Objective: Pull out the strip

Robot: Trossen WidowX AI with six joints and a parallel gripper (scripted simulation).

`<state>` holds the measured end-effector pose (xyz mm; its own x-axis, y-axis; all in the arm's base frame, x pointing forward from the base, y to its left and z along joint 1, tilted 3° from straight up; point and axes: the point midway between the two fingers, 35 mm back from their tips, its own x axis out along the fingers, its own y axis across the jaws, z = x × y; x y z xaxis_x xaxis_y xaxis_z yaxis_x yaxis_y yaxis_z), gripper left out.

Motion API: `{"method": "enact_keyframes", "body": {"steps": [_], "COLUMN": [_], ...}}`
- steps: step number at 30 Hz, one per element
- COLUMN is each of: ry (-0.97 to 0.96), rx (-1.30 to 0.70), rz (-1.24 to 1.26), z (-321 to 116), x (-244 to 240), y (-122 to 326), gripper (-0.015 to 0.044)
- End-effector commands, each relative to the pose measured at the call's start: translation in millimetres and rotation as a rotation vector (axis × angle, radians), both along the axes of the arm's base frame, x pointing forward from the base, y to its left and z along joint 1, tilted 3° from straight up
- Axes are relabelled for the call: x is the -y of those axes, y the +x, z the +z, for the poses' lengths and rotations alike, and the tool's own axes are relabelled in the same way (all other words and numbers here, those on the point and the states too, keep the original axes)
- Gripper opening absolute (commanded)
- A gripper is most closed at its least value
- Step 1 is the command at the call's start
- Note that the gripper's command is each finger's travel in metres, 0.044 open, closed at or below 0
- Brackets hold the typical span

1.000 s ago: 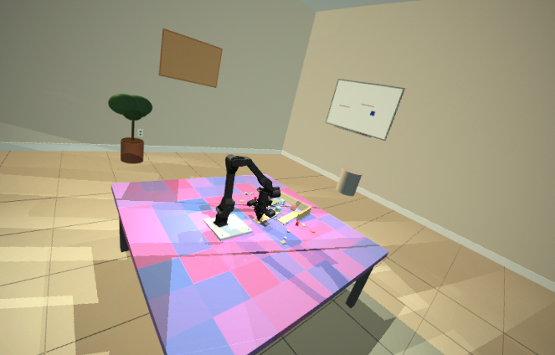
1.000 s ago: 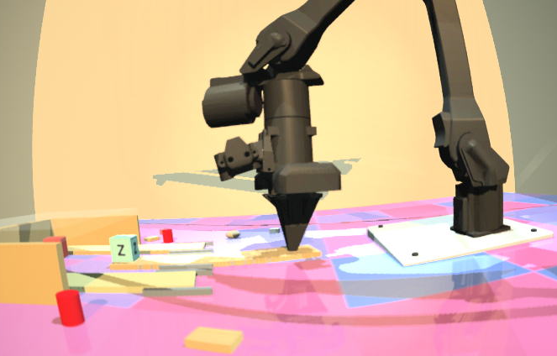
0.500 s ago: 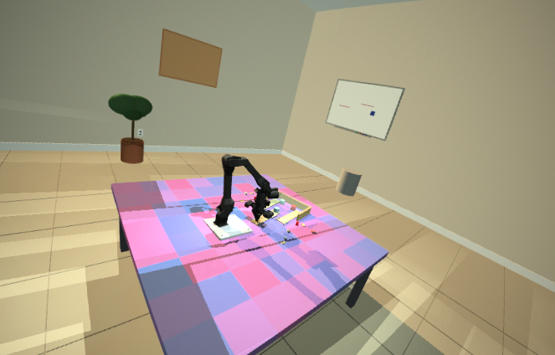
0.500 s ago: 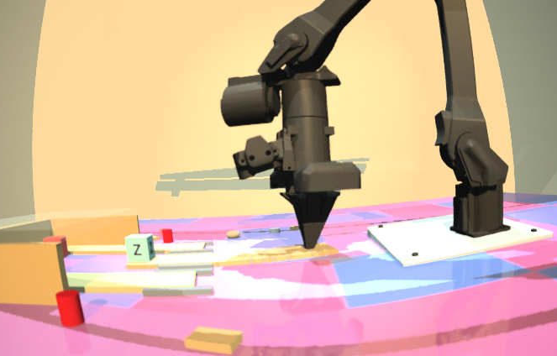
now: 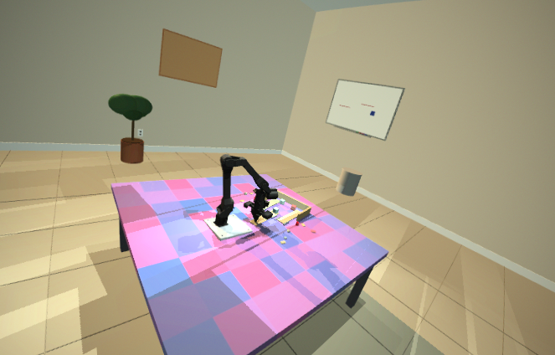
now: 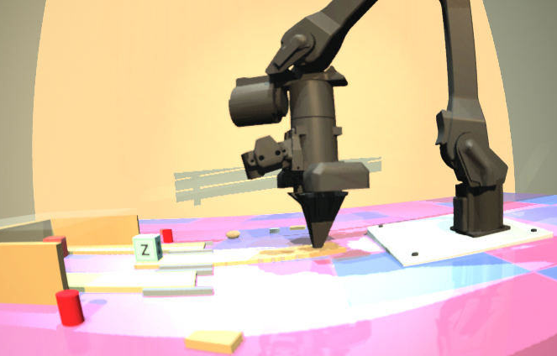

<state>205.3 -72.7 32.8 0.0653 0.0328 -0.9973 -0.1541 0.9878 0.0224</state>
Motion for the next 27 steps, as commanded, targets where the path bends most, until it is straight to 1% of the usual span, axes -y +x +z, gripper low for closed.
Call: {"method": "enact_keyframes", "body": {"steps": [1,20,21,25,27], "ry": [0.01,0.01,0.001,0.009,0.009], "rx": [-0.03,-0.03,-0.002,-0.028,-0.029], "rz": [0.003,0.003,0.0,0.003,0.003], "z": [-5.7,-5.7,2.2,39.7,42.2], "x": [-3.0,-3.0,0.2,2.1,2.2], "y": [-9.0,-9.0,0.0,-0.3,-0.5], "gripper": [0.0,0.0,0.0,0.0,0.0]}}
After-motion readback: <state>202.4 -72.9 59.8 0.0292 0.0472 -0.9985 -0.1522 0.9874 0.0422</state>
